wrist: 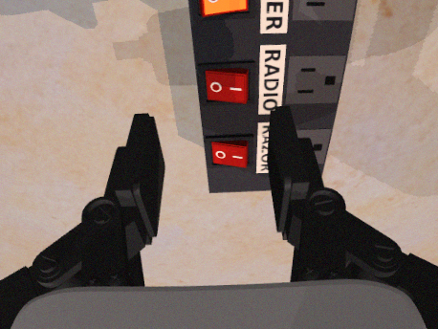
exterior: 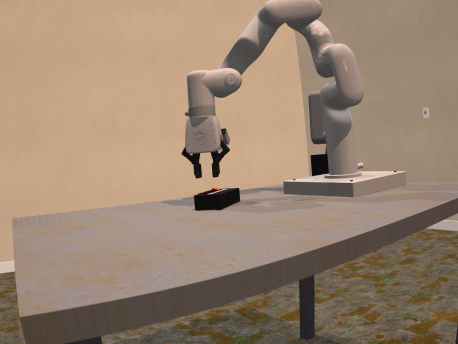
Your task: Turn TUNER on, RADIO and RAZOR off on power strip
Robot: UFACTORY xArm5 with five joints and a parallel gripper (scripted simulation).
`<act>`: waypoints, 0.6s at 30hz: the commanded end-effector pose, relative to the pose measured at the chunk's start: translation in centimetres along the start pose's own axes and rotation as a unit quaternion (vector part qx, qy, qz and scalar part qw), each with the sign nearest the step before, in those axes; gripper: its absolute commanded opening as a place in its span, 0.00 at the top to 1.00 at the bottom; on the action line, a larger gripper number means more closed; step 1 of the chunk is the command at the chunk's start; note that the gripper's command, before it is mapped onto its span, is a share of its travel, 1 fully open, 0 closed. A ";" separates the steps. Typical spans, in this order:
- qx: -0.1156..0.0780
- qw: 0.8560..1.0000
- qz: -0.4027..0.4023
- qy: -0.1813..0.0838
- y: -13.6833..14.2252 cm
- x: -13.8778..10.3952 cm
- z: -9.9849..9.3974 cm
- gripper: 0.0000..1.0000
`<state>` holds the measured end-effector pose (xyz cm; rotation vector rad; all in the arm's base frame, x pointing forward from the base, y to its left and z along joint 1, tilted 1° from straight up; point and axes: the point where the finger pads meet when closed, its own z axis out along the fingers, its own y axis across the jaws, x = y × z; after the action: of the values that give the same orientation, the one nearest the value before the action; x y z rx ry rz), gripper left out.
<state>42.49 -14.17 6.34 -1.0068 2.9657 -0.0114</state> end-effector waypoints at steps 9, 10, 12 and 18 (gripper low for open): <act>0.002 1.000 0.000 -0.001 -0.1 -0.1 -3.8 0.00; 0.002 1.000 0.000 -0.001 -0.1 -0.1 -4.4 0.00; 0.002 1.000 0.000 -0.001 -0.1 0.0 -5.6 0.00; 0.002 1.000 0.000 -0.001 -0.1 0.0 -7.8 0.00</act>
<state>42.35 -14.16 12.55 -1.0071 2.9665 -0.0104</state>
